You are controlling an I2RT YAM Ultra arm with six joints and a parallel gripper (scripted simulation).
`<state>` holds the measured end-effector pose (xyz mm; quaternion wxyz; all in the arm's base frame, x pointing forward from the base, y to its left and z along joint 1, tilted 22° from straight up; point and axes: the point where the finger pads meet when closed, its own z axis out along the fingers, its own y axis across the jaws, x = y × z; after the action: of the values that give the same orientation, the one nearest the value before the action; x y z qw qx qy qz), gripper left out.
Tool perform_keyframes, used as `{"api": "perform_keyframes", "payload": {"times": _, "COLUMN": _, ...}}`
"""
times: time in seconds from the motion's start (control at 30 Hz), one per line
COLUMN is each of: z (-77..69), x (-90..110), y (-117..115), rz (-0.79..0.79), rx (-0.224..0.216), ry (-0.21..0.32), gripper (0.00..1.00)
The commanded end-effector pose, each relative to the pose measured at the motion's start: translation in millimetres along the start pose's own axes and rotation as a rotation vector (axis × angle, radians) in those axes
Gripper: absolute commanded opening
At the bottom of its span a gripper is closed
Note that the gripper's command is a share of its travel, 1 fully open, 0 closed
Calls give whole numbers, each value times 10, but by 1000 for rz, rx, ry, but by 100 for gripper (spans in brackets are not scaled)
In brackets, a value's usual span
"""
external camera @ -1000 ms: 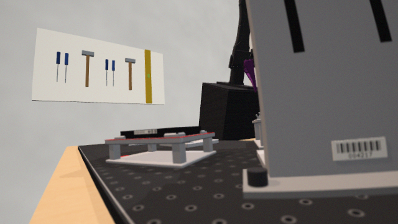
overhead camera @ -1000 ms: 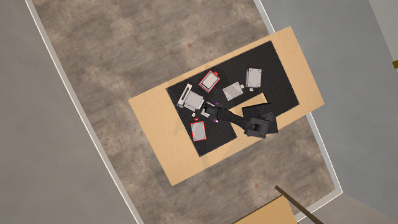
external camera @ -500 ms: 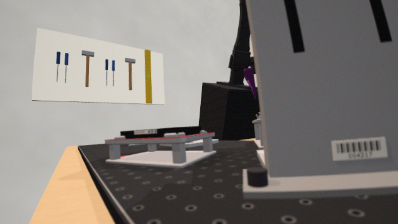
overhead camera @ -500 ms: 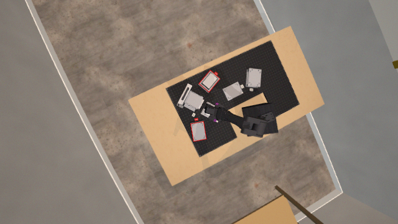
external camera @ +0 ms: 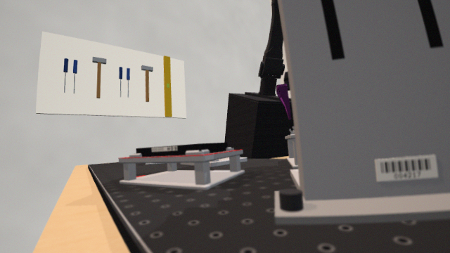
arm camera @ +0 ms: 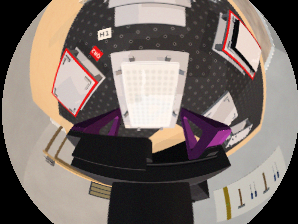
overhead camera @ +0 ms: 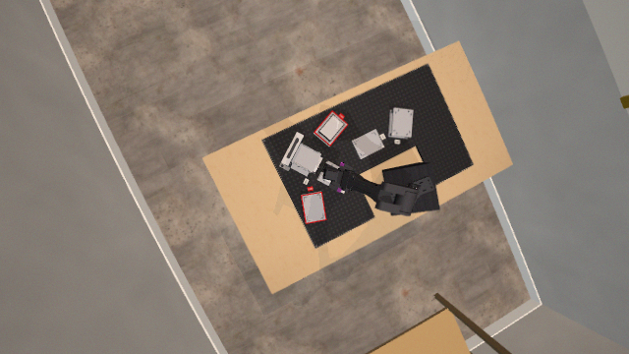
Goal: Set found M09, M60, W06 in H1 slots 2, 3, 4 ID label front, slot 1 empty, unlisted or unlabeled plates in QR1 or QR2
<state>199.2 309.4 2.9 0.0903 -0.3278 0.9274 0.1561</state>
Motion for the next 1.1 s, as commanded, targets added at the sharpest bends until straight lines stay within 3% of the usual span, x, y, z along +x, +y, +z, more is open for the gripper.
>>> {"api": "perform_keyframes", "payload": {"times": 0.0, "z": 1, "x": -79, "y": 17, "rz": -3, "rx": -6, "ry": -31, "gripper": 100}}
{"api": "perform_keyframes", "payload": {"times": 0.73, "z": 268, "x": -86, "y": 18, "rz": -3, "rx": -6, "ry": -31, "gripper": 100}}
{"api": "perform_keyframes", "payload": {"times": 1.0, "z": 301, "x": -87, "y": 18, "rz": -3, "rx": -6, "ry": -31, "gripper": 100}}
{"api": "perform_keyframes", "payload": {"times": 1.03, "z": 301, "x": -87, "y": 18, "rz": -3, "rx": -6, "ry": -31, "gripper": 86}}
{"api": "perform_keyframes", "payload": {"times": 1.07, "z": 301, "x": -87, "y": 18, "rz": -3, "rx": -6, "ry": -31, "gripper": 86}}
